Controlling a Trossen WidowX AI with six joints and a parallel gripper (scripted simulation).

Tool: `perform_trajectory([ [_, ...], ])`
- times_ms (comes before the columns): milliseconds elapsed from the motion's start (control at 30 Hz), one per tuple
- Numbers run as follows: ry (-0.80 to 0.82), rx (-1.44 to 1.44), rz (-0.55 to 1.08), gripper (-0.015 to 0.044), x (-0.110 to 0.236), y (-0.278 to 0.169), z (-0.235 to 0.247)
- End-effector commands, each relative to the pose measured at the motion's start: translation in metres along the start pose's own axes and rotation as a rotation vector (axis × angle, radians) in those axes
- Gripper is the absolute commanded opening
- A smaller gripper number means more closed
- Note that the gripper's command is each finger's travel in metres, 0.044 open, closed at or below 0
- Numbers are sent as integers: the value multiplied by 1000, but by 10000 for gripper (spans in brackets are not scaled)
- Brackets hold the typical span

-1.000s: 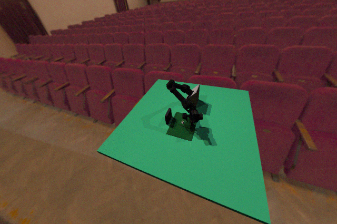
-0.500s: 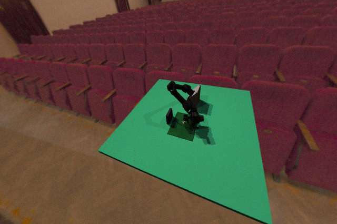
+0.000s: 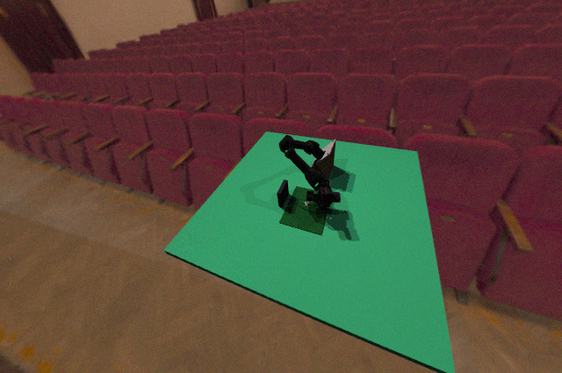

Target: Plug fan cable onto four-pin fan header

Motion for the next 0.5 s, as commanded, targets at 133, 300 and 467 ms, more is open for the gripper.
perform_trajectory([
  [133,0,-1,0,0,0,0,0],
  [300,1,1,-1,0,25,1,1],
  [467,-2,3,-1,0,51,0,1],
])
Point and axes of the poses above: the point midway between the two fingers, 35 mm back from their tips, its own x axis back along the fingers, its own z axis across the jaws, y = z × x, the point moved 4 cm from there along x, back along the fingers, and after that the axes turned 4 degrees about x, right-handed, at the moved point
